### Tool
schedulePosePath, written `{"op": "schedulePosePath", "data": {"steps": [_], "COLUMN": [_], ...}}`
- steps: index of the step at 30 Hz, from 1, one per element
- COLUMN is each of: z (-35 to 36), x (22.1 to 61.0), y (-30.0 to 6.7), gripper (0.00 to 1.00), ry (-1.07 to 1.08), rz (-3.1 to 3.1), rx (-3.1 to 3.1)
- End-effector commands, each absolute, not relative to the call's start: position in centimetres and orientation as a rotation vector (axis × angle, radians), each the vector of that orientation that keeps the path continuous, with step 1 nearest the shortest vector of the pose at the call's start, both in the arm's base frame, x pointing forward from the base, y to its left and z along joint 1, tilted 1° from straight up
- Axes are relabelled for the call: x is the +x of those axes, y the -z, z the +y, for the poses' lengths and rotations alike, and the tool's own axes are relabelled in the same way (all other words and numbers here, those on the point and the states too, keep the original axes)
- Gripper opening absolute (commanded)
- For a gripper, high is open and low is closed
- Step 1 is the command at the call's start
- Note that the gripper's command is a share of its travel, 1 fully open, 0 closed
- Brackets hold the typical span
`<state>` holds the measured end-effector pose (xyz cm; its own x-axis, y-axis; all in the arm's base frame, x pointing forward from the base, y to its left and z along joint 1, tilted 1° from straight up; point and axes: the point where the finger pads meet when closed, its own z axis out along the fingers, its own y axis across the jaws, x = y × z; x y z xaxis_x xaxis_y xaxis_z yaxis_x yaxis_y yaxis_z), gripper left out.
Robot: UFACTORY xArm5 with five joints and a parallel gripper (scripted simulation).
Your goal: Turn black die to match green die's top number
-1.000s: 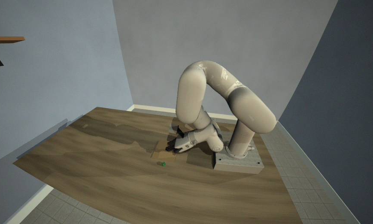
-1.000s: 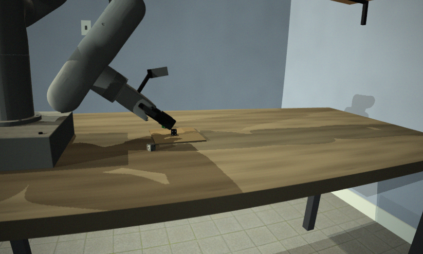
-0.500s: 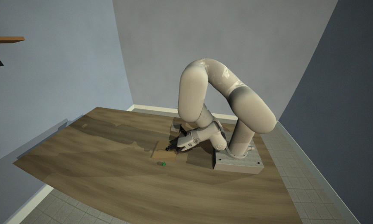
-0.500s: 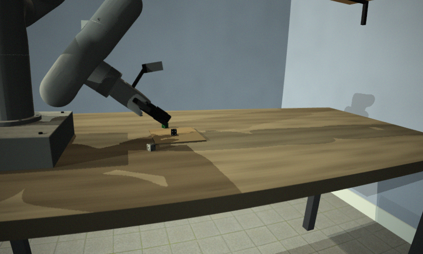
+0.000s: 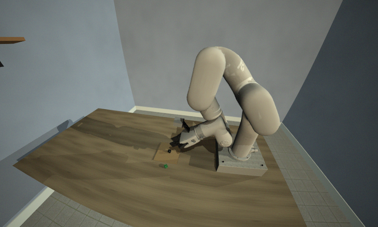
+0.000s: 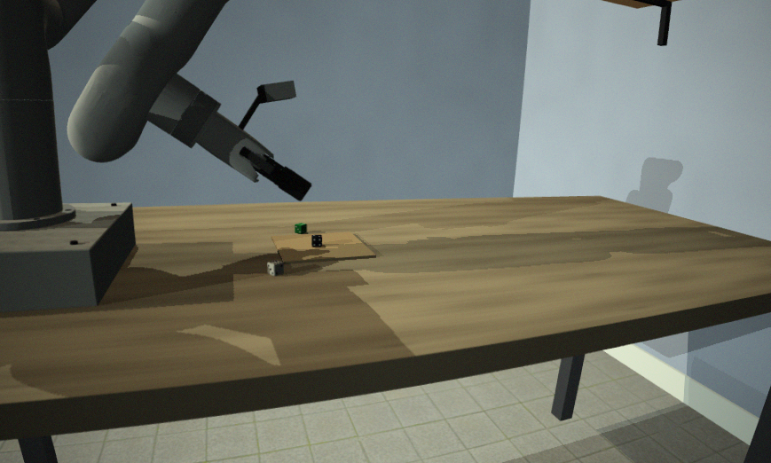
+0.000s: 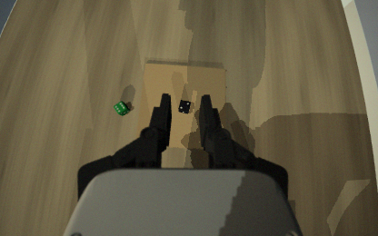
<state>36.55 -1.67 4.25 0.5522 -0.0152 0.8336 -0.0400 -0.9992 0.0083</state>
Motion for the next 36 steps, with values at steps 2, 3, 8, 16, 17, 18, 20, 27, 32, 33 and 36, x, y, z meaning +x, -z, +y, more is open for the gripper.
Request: {"op": "schedulePosePath", "data": {"steps": [2,3,8,16,17,18,20,27,32,33,36], "z": [-1.7,-1.7,-1.7,-1.7,-1.7,-1.7,-1.7,-1.8,-1.9,-1.9,-1.9], "x": [36.5,36.5,36.6,37.1,37.2,37.2,37.3,38.1,38.7,38.7,39.0], "y": [-5.5,-5.5,-5.5,-5.7,-5.7,-5.8,-5.8,-6.3,-6.5,-6.6,-6.9], "gripper": [0.31,0.31,0.31,0.31,0.31,0.31,0.31,0.31,0.31,0.31,0.31], "ry": [-1.465,-1.465,-1.463,-1.378,-1.356,-1.332,-1.305,-1.097,-0.964,-0.960,-0.873], "rz": [-0.049,-0.049,-0.049,-0.050,-0.050,-0.051,-0.051,-0.053,-0.055,-0.055,-0.057], "rx": [2.749,2.749,2.750,2.795,2.806,2.818,2.831,2.921,2.970,2.971,3.000]}}
